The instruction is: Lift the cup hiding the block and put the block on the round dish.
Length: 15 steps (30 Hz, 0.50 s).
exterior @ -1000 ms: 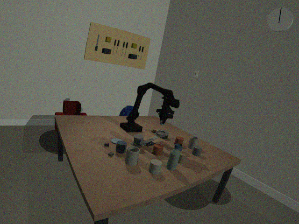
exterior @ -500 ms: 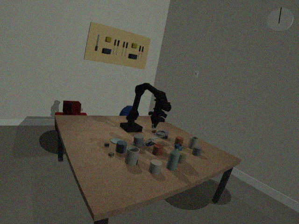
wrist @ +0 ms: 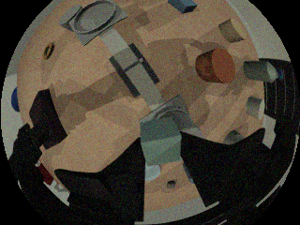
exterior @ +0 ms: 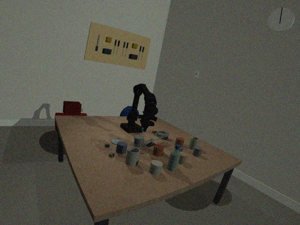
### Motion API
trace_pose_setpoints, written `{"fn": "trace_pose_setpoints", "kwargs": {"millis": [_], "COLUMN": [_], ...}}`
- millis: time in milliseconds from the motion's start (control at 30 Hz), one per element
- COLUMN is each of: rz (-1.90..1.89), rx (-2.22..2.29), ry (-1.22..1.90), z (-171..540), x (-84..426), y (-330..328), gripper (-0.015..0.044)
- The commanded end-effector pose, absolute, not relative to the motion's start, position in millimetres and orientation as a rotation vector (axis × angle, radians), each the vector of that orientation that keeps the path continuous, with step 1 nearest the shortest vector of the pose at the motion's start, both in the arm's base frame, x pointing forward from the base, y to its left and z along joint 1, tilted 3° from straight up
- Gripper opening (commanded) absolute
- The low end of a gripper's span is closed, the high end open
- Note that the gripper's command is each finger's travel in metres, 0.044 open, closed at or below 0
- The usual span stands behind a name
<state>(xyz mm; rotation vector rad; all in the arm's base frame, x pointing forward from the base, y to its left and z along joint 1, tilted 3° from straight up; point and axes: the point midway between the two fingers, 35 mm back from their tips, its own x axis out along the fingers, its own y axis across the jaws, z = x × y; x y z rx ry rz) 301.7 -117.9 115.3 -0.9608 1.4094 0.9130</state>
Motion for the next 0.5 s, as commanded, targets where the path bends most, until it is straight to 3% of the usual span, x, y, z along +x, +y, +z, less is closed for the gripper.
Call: {"fn": "trace_pose_setpoints", "kwargs": {"millis": [0, 467], "rz": [0.918, 0.9], "rx": [-0.969, -0.956], "ry": [1.41, 1.424], "z": [108.7, 90.0], "x": [290.9, 240.0], "y": [-144.5, -222.0], "gripper": [0.0, 0.0]}}
